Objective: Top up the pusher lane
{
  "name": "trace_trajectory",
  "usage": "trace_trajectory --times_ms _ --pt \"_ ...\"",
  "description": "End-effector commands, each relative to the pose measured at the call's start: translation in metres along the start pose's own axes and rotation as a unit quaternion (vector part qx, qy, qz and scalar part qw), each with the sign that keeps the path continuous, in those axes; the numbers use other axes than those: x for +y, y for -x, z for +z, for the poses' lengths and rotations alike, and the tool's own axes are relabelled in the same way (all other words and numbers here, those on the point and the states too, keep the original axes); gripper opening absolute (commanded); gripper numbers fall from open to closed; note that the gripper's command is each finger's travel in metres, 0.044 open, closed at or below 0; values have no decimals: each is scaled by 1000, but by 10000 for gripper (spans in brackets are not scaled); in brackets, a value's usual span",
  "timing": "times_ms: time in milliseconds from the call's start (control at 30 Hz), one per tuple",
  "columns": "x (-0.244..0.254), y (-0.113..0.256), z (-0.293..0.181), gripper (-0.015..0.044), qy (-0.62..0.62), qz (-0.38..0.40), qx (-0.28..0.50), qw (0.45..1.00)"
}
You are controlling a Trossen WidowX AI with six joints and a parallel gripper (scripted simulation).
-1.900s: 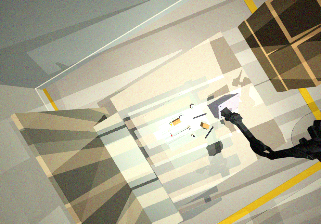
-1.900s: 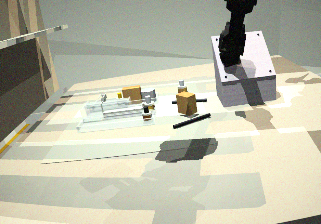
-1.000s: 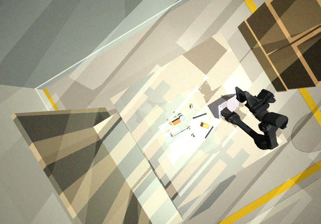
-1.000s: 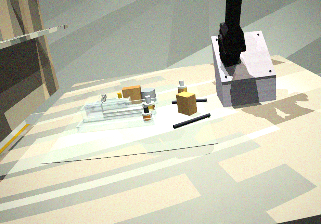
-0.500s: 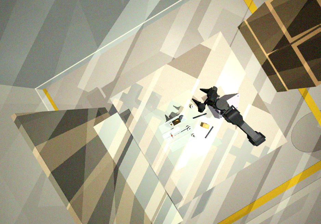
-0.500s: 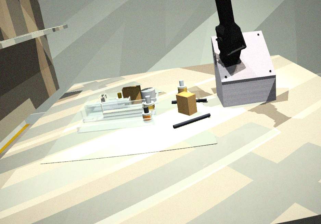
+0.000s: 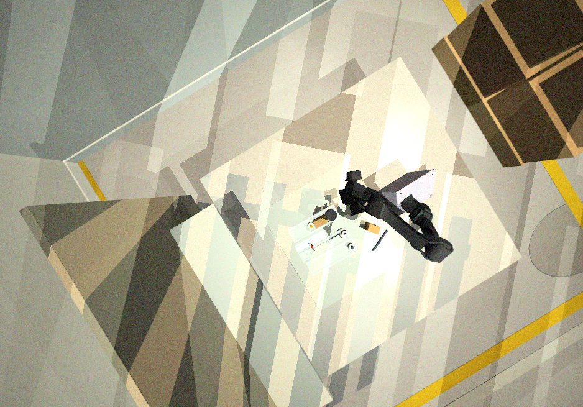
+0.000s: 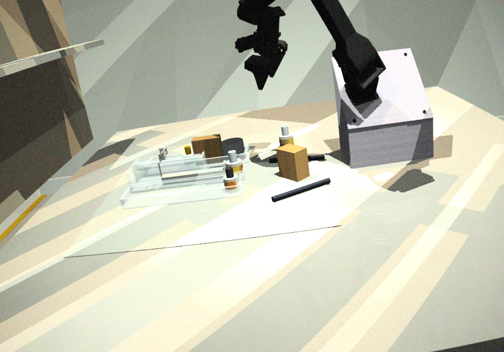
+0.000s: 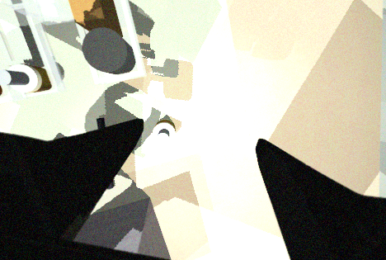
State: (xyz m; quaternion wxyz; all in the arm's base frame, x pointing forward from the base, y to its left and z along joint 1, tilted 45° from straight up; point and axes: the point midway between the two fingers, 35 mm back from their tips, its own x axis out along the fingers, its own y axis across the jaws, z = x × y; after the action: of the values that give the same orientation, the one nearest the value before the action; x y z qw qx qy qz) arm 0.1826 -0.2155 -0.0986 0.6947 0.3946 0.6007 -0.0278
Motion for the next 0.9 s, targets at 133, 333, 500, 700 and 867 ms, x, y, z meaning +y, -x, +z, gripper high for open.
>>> trace_trajectory --times_ms 133,333,500,700,867 --pt "43 -55 -57 440 181 110 107 971" --pt "44 -67 -60 440 182 110 107 971" --pt "47 -91 -66 440 182 111 107 971" --pt "48 -101 -69 440 182 111 107 971" --pt "49 -107 -70 440 182 112 107 971"
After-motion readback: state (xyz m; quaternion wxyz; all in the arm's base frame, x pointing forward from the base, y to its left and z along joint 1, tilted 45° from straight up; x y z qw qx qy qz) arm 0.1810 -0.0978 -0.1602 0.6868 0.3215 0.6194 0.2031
